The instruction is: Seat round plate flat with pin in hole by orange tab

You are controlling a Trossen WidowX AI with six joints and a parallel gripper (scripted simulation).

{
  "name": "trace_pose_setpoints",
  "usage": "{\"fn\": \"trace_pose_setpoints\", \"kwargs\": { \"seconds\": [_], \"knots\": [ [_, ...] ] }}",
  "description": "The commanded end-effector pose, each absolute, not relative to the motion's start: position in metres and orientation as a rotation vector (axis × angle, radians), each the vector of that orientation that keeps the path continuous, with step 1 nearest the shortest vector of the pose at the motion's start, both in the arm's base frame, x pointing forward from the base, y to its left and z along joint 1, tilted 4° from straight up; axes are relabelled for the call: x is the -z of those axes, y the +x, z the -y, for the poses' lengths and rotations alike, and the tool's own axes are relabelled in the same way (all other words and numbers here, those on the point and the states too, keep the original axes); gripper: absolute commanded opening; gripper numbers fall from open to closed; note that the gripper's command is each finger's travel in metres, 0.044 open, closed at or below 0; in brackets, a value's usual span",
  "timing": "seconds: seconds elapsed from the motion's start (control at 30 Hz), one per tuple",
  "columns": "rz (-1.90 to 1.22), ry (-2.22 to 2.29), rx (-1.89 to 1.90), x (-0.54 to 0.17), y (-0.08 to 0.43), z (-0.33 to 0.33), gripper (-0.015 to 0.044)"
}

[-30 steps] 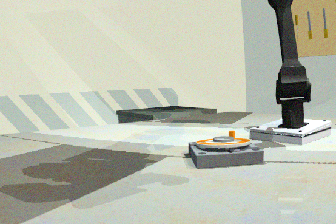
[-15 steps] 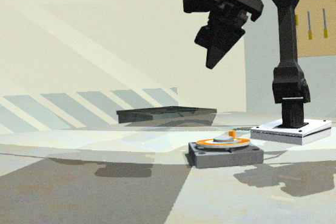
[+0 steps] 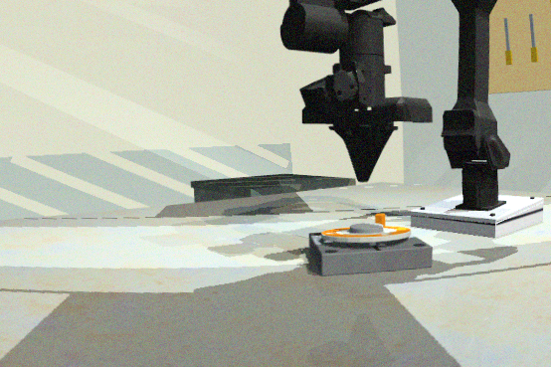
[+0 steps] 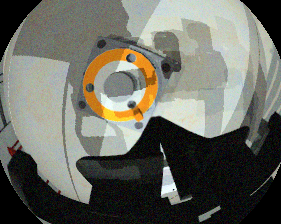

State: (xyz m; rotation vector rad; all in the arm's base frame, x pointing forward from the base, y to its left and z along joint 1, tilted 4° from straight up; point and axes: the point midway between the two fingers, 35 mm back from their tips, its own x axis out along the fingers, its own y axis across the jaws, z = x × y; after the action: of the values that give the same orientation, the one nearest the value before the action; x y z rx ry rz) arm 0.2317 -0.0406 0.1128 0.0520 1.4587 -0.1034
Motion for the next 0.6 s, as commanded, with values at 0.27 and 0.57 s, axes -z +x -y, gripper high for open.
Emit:
{"fn": "trace_pose_setpoints", "kwargs": {
  "seconds": [0.27, 0.57],
  "knots": [
    [-1.482, 0.033, 0.059, -0.090, 0.227, 0.042, 0.0000],
    [-1.483, 0.033, 0.059, -0.063, 0.228, 0.042, 0.0000]
  ]
}}
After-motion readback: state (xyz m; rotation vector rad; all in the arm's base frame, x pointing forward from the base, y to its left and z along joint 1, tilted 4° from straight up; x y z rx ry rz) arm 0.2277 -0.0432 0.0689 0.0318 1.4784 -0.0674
